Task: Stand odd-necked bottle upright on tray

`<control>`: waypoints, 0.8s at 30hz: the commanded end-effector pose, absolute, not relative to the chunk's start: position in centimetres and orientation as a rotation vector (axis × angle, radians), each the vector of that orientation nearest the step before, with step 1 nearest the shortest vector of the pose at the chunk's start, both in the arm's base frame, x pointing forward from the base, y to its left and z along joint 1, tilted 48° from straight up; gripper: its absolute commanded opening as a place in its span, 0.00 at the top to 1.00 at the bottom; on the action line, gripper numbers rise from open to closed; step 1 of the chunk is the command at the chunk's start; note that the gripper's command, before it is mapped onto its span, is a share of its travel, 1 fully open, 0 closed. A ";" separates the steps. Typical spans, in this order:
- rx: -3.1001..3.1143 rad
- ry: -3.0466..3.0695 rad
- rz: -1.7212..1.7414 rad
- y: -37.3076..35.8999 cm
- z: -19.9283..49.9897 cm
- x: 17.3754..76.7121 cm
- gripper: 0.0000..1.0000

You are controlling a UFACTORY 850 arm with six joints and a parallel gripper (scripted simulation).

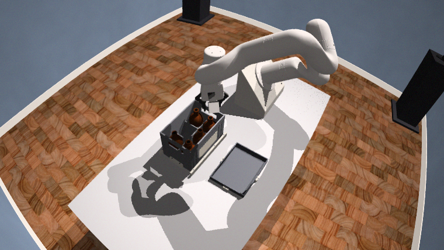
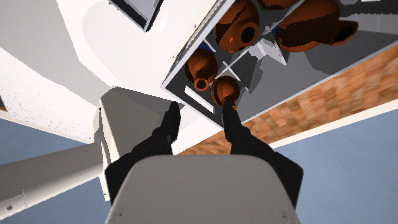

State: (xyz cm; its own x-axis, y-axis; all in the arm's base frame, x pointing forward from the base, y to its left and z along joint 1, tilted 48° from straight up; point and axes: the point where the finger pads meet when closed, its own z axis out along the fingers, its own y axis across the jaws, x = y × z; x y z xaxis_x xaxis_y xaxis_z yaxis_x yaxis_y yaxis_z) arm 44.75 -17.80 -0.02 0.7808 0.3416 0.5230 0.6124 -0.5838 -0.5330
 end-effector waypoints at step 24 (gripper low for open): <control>-2.240 -0.705 -0.479 -17.5 -0.3 44.9 0.35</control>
